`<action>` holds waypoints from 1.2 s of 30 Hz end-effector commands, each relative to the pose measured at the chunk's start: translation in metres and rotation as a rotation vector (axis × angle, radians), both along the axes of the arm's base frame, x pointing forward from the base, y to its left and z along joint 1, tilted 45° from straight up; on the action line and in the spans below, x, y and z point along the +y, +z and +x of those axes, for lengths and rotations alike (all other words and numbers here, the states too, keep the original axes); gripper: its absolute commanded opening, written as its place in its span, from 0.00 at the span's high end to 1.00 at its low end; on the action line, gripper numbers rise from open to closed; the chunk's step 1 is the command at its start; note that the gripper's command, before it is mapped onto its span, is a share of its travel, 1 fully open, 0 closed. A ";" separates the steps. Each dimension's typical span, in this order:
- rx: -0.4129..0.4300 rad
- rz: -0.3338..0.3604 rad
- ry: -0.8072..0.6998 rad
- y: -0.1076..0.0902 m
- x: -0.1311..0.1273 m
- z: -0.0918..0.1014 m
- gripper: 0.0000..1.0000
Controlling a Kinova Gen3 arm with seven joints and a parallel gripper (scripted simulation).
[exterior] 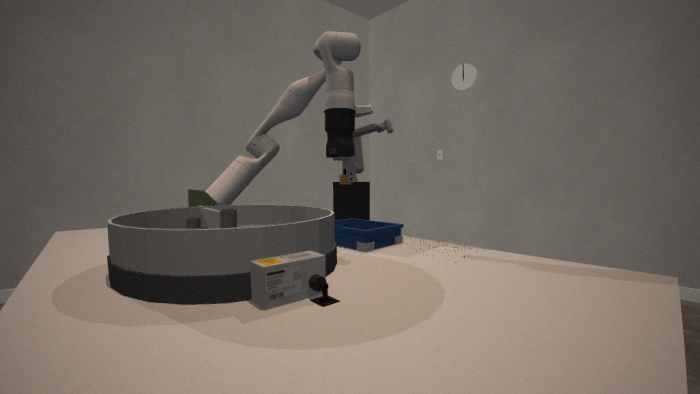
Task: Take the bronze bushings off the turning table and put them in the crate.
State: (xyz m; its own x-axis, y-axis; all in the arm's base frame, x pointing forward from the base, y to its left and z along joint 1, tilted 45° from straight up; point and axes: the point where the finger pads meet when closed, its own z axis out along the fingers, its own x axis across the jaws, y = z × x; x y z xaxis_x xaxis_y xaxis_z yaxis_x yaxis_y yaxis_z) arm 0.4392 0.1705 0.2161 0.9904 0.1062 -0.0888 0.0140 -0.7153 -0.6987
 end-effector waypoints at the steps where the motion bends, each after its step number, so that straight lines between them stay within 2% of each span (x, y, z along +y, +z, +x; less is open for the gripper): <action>1: -0.002 0.000 -0.001 0.000 -0.001 0.001 1.00; 6: -0.003 -0.001 -0.001 -0.016 0.016 -0.003 1.00; 18: -0.003 -0.001 -0.001 -0.016 0.016 -0.003 1.00; 23: -0.004 -0.001 -0.001 -0.033 0.033 -0.006 1.00; 36: -0.004 -0.001 -0.001 -0.036 0.036 -0.006 1.00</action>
State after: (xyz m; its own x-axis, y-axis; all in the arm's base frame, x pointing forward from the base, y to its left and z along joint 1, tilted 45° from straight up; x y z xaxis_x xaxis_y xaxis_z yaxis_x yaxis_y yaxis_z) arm 0.4335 0.2041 0.1824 0.9909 0.1050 -0.0844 0.0165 -0.7163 -0.6975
